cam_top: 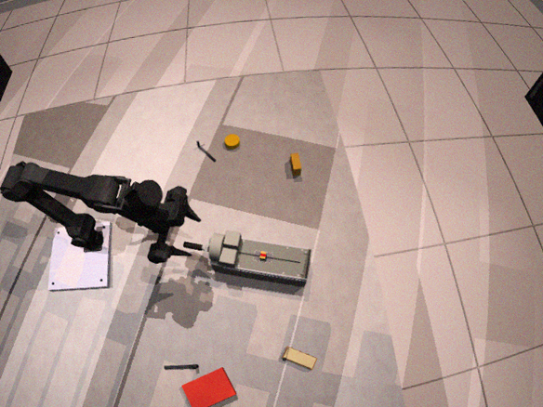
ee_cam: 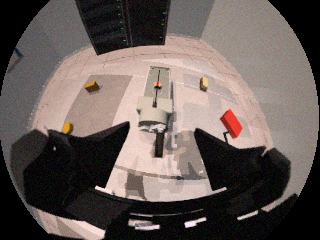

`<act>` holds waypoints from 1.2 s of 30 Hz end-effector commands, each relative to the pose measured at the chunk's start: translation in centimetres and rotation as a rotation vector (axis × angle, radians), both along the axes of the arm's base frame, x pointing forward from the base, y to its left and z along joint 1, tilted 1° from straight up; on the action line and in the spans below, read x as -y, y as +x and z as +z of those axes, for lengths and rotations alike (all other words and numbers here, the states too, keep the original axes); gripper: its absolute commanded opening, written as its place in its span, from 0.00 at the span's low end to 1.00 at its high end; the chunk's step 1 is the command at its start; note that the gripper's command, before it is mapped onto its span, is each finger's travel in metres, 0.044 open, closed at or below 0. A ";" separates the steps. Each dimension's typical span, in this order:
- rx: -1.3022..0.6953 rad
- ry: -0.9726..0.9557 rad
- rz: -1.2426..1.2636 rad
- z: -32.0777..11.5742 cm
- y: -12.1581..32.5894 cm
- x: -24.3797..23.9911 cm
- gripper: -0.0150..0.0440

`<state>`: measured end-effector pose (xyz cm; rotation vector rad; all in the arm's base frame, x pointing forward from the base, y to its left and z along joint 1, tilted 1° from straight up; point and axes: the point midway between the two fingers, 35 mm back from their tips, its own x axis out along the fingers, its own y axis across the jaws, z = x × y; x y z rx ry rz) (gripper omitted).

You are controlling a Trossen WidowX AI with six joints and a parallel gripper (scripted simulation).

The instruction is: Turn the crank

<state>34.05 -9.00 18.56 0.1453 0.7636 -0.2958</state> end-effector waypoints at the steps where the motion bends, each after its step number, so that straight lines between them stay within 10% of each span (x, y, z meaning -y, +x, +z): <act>1: -0.004 -0.008 0.000 -1.5 -0.2 0.0 1.00; 36: -0.004 -0.008 0.000 -7.2 0.0 0.0 1.00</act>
